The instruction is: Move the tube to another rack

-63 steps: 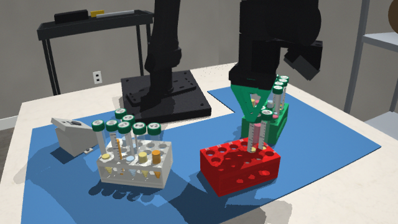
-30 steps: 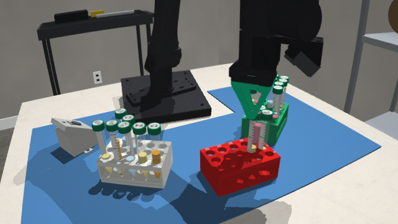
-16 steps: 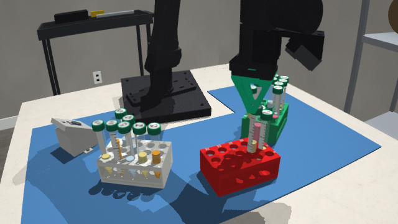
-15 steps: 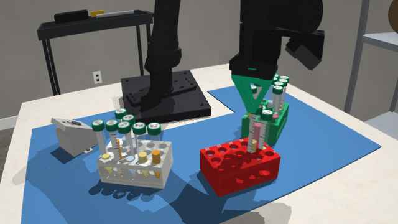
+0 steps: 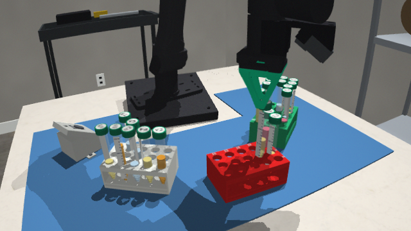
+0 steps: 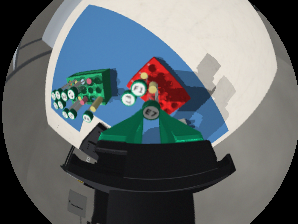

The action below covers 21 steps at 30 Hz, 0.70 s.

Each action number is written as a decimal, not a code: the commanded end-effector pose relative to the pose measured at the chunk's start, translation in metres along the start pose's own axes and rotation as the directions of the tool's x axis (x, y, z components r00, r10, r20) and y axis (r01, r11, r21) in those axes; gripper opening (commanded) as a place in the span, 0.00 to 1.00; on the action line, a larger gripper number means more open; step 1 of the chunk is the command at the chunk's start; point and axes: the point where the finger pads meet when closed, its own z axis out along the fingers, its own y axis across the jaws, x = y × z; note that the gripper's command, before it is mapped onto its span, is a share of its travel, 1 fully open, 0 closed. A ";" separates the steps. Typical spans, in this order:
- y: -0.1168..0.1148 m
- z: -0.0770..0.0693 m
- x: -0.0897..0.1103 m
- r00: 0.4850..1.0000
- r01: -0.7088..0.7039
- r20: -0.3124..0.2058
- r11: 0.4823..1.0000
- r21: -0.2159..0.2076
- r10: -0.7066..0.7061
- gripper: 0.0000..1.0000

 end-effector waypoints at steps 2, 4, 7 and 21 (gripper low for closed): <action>0.000 -0.011 -0.001 1.000 -0.001 0.015 1.000 0.008 0.000 0.00; 0.000 -0.013 -0.001 1.000 -0.001 0.015 1.000 0.008 0.000 0.00; 0.000 -0.015 0.000 1.000 -0.001 0.015 1.000 0.008 0.000 0.00; 0.000 -0.028 0.000 1.000 -0.001 0.015 1.000 0.008 0.000 0.00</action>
